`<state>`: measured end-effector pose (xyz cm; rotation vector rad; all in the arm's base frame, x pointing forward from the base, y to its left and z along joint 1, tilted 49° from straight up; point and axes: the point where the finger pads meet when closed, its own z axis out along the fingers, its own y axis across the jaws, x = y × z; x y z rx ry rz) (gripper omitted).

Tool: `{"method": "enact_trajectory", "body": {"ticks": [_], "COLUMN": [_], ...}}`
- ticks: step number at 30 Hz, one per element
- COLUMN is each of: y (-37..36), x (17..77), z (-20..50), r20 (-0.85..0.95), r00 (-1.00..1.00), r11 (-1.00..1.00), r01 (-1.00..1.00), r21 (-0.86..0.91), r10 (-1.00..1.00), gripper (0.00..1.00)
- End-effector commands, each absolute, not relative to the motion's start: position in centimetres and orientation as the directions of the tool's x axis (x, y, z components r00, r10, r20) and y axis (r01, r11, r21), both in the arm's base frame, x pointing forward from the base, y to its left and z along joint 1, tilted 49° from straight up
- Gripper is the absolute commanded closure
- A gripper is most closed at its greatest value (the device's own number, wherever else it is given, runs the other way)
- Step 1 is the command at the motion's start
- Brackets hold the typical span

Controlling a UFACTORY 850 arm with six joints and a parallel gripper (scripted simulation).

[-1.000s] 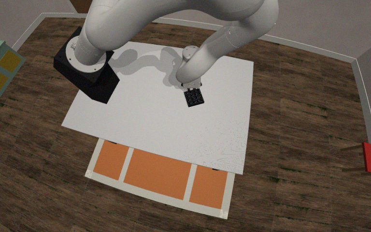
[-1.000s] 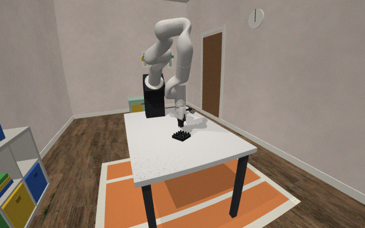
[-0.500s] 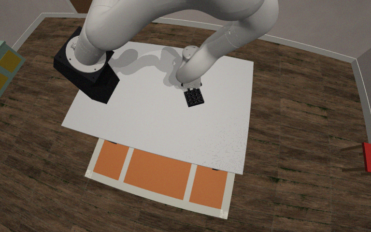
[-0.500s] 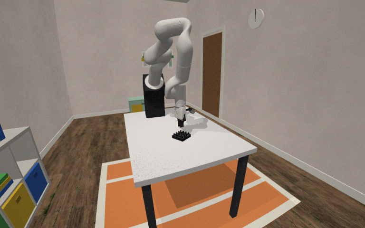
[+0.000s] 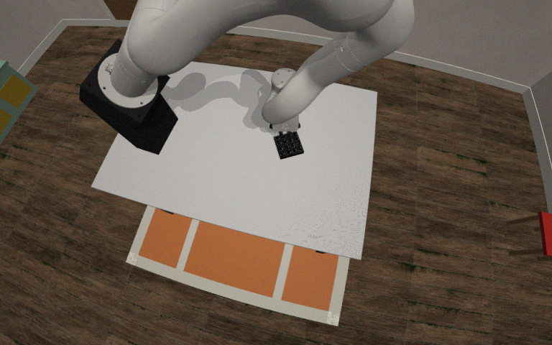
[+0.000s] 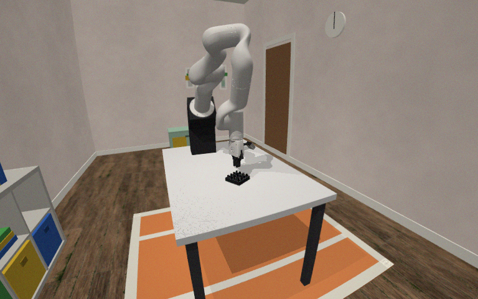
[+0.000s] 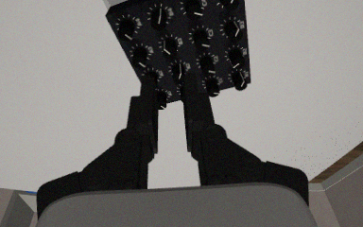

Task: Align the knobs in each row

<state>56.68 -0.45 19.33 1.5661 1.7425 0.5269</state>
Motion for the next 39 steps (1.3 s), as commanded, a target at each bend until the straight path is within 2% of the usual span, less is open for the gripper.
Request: {"method": "enact_trajectory", "body": {"ticks": [1, 39], "y": [-0.5, -1.0], "x": [56.8, 59.6], "z": [19.3, 16.9], "r20": [-0.242, -0.244], "r00": [0.000, -0.001], "r11": [0.179, 0.181], "r01": [0.674, 0.675], "r21": [0.716, 0.716], "r10": [0.970, 0.970], "gripper": [0.81, 0.81]}}
